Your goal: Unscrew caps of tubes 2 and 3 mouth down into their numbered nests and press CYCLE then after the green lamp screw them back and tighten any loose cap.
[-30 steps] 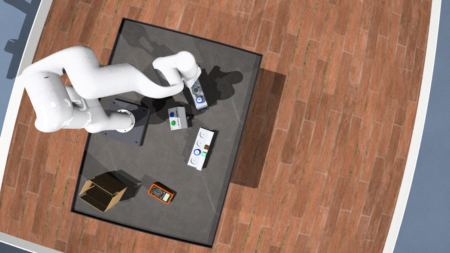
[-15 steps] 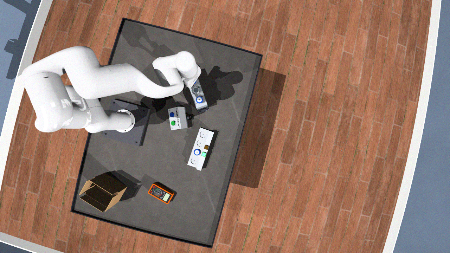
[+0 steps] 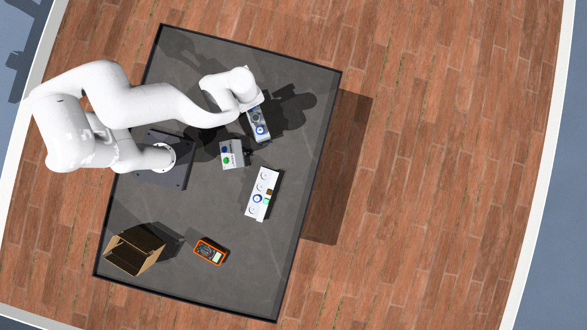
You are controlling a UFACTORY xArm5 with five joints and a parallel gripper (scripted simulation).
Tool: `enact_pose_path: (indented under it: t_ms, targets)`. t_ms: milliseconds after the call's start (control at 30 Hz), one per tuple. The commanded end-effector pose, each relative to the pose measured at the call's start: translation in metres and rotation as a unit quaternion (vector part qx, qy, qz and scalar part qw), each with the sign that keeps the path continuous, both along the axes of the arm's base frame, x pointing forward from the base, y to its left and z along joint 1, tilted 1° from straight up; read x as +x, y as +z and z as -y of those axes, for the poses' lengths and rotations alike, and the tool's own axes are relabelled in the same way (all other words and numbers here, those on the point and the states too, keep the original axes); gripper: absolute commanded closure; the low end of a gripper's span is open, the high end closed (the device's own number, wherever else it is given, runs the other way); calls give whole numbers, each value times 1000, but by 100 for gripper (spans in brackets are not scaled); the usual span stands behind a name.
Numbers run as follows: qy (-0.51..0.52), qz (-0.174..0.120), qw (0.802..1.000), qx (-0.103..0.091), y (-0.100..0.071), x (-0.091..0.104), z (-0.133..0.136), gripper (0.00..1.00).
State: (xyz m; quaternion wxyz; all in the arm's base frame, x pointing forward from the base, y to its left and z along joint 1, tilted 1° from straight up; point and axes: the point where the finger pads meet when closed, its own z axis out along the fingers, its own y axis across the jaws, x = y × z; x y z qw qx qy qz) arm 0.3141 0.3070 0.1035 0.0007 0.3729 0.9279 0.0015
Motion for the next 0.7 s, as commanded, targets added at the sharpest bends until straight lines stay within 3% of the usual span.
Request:
enact_pose_path:
  t_ms: [0,267,333,433,667]
  targets:
    - [-133,5,991,-3,1,1,-1,100]
    - [-318,5,948,-1,1,1,-1,100]
    - [-318,5,948,-1,1,1,-1,100]
    - [-397,5,918,-1,1,1,-1,100]
    - [-401,5,916,-1,1,1,-1,100]
